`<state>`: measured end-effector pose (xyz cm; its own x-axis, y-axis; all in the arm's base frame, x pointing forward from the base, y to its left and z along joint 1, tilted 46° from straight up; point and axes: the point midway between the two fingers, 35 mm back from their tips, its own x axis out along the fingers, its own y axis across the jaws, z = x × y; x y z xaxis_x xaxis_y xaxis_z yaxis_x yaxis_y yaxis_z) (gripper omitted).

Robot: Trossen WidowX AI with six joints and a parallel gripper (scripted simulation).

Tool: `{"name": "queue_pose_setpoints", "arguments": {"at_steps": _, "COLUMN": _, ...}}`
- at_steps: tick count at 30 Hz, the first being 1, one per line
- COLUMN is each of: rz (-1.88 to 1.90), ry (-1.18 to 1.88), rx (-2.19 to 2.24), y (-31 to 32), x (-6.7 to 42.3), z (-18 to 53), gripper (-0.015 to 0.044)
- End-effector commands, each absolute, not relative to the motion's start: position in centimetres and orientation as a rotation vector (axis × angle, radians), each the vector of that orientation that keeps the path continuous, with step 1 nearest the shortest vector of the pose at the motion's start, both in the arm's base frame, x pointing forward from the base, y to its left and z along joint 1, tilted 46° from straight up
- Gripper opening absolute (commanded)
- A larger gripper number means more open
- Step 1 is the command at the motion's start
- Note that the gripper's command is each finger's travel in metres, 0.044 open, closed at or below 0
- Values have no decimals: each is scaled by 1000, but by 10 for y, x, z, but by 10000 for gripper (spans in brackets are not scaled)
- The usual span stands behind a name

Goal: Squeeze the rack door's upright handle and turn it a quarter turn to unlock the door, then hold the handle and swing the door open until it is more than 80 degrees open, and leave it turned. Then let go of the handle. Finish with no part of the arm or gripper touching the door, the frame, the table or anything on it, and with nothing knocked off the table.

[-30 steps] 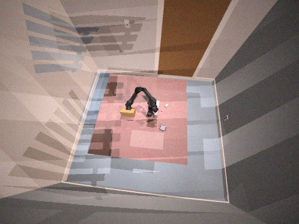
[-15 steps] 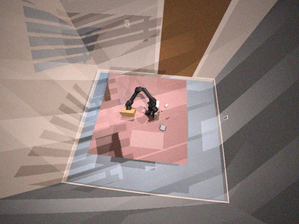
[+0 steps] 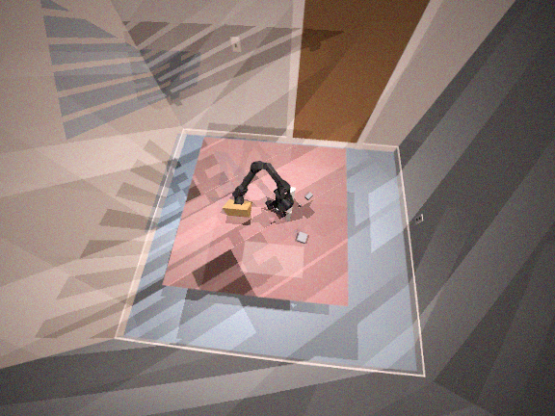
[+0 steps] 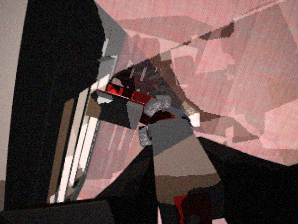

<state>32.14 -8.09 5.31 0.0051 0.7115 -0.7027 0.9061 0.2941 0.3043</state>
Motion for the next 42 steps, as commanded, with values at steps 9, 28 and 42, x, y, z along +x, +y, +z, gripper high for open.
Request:
{"name": "queue_pose_setpoints", "arguments": {"at_steps": 9, "rz": -857, "ry": 1749, "rx": 1857, "y": -80, "x": 321, "z": 53, "gripper": 19}}
{"name": "queue_pose_setpoints", "arguments": {"at_steps": 28, "rz": -1140, "ry": 1701, "rx": 2023, "y": -80, "x": 321, "z": 53, "gripper": 19}}
{"name": "queue_pose_setpoints", "arguments": {"at_steps": 42, "rz": -1140, "ry": 1701, "rx": 2023, "y": -80, "x": 321, "z": 53, "gripper": 229}}
